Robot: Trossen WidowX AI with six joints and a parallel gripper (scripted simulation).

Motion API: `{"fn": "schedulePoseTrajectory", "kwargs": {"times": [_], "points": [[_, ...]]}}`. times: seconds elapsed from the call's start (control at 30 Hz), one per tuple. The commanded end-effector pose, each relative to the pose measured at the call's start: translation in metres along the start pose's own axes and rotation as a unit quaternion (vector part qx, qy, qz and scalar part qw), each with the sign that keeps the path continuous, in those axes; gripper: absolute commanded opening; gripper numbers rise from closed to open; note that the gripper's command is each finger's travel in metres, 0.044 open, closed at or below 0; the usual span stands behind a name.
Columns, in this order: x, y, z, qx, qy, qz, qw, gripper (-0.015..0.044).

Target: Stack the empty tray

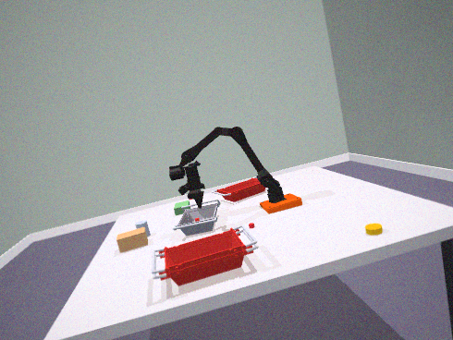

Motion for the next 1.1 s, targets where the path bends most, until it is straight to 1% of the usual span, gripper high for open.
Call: {"fn": "schedulePoseTrajectory", "kwargs": {"times": [0.0,0.13,0.4,0.47,0.5,1.07], "points": [[-0.011,-0.004,0.009,-0.004,-0.001,0.004,1.0,0.0084],[-0.002,-0.002,0.008,-0.004,-0.001,0.004,1.0,0.0084],[0.037,0.0,0.004,-0.004,-0.001,0.004,1.0,0.0084],[0.037,0.0,0.004,-0.004,-0.001,0.004,1.0,0.0084],[0.03,0.0,0.005,-0.003,0.002,0.004,1.0,0.0084],[0.03,0.0,0.005,-0.003,0.002,0.004,1.0,0.0084]]}}
Point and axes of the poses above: the point midway between the two fingers, 35 mm back from their tips, its own x axis back along the fingers, its own z axis across the jaws, y = z × x, the point moved 6 cm from there along x, back along the fingers, and after that the axes turned 15 degrees about -x, right-handed, at the moved point
